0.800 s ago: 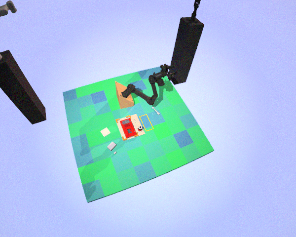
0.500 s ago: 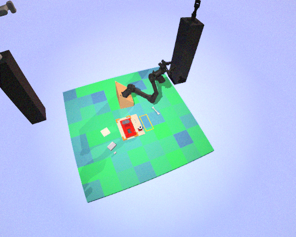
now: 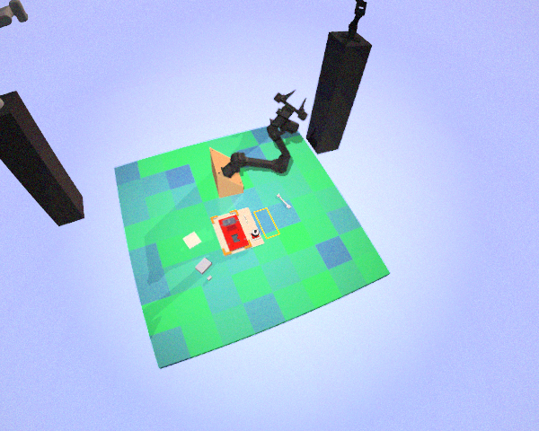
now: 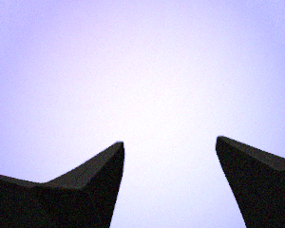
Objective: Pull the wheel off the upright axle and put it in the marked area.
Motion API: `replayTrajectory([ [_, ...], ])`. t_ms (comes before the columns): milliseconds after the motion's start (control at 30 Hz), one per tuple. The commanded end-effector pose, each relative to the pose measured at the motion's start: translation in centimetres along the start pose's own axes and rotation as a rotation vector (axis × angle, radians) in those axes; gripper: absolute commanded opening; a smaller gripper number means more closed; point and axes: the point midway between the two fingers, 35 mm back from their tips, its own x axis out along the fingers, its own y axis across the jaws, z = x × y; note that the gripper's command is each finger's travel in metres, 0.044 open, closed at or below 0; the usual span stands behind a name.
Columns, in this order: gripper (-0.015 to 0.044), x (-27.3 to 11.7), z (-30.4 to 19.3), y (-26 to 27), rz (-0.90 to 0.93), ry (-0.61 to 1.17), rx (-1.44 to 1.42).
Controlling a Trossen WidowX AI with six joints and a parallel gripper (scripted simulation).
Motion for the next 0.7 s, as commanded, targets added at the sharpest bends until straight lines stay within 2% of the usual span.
replayTrajectory([
  [0,0.03,0.8,2.8,2.9,0.089,-0.101,0.228],
  [367,0.03,0.8,11.9,8.3,0.362,-0.32,0.794],
  [667,0.03,-0.6,18.9,9.3,0.549,-0.452,1.157],
])
